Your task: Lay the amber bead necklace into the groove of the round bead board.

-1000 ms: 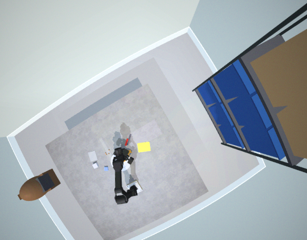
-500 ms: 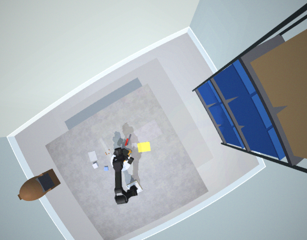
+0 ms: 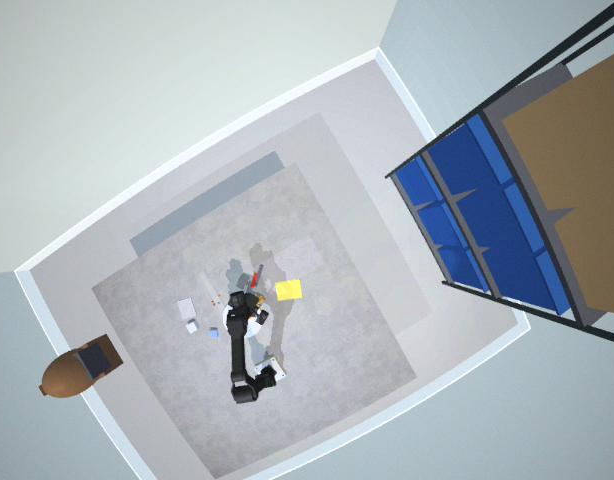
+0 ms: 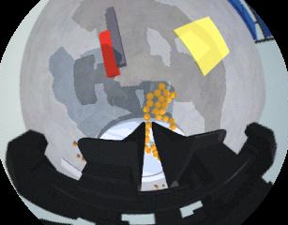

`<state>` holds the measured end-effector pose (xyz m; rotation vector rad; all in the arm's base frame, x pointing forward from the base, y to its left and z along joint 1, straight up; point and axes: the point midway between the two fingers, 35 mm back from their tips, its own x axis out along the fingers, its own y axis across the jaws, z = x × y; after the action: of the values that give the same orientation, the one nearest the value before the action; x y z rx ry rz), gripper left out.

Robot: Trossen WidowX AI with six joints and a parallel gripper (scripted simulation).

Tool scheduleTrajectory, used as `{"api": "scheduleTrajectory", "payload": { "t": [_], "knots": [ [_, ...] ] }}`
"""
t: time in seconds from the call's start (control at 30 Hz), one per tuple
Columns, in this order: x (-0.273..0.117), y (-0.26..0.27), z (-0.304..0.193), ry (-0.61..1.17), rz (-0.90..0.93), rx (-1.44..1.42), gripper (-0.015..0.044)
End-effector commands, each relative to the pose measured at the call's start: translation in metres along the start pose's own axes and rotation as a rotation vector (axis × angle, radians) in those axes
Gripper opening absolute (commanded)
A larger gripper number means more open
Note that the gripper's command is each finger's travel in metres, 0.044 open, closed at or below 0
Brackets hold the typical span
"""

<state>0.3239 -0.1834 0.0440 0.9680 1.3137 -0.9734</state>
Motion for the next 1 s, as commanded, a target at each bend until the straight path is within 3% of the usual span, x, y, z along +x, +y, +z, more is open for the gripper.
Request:
{"api": "scheduleTrajectory", "payload": {
  "t": [0.0, 0.4, 0.97],
  "knots": [
    [-0.01, 0.001, 0.001, -0.003, 0.006, -0.001, 0.0],
    [-0.024, 0.002, -0.002, -0.001, 0.007, -0.003, 0.0],
    [-0.024, 0.015, -0.055, 0.004, 0.009, -0.003, 0.0]
  ]
}}
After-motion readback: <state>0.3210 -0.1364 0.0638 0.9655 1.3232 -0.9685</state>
